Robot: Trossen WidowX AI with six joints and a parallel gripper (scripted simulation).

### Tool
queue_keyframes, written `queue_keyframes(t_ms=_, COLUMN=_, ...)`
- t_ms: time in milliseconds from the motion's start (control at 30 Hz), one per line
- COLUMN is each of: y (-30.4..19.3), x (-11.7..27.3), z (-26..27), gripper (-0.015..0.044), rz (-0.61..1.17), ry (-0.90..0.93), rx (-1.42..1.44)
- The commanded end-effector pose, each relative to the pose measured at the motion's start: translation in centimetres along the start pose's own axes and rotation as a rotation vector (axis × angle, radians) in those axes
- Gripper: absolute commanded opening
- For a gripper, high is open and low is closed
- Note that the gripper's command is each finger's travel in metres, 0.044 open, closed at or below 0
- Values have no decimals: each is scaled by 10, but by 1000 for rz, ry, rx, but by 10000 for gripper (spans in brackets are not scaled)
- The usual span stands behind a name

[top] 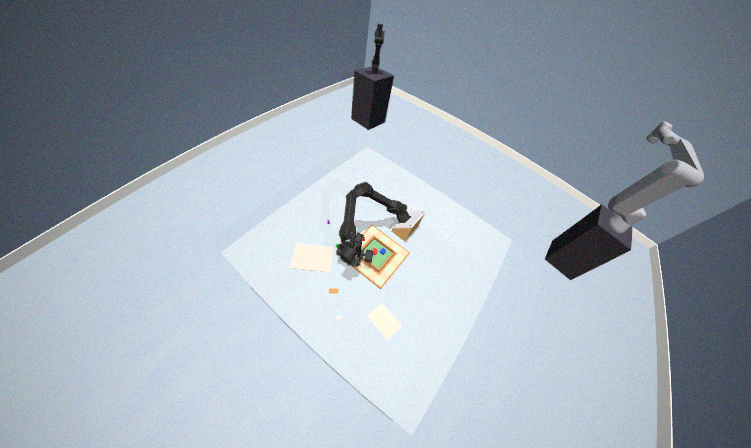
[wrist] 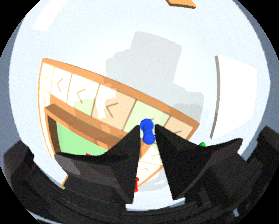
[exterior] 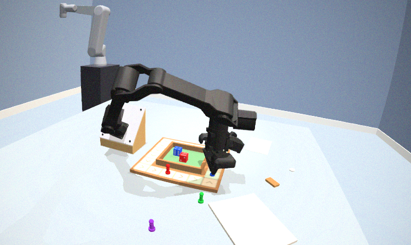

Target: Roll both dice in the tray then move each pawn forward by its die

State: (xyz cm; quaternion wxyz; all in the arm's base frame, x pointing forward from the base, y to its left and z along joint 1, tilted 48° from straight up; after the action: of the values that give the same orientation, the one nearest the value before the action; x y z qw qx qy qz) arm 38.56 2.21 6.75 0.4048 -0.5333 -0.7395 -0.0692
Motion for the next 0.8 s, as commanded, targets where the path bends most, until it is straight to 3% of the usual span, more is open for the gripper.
queue_keyframes(t_ms=0, y=0, x=0, z=0, gripper=23, rz=0, ry=-4, rx=3)
queue_keyframes(t_ms=233, y=1, x=3, z=0, gripper=0, rz=-1, ry=-4, rx=6)
queue_keyframes(t_ms=767, y=4, x=90, z=-3, gripper=0, rz=-19, ry=-12, rx=87)
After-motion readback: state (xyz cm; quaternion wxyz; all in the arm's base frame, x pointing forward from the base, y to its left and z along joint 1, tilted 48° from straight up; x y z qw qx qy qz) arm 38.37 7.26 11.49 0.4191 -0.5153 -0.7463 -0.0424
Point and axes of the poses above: the point midway between the two fingers, 35 mm back from their tips, its own x axis back along the fingers, its own z axis across the jaws, y = z × x, the point moved 4 cm from there along x, back along the fingers, and after that the axes turned 1 degree about -x, right-handed, at the moved point
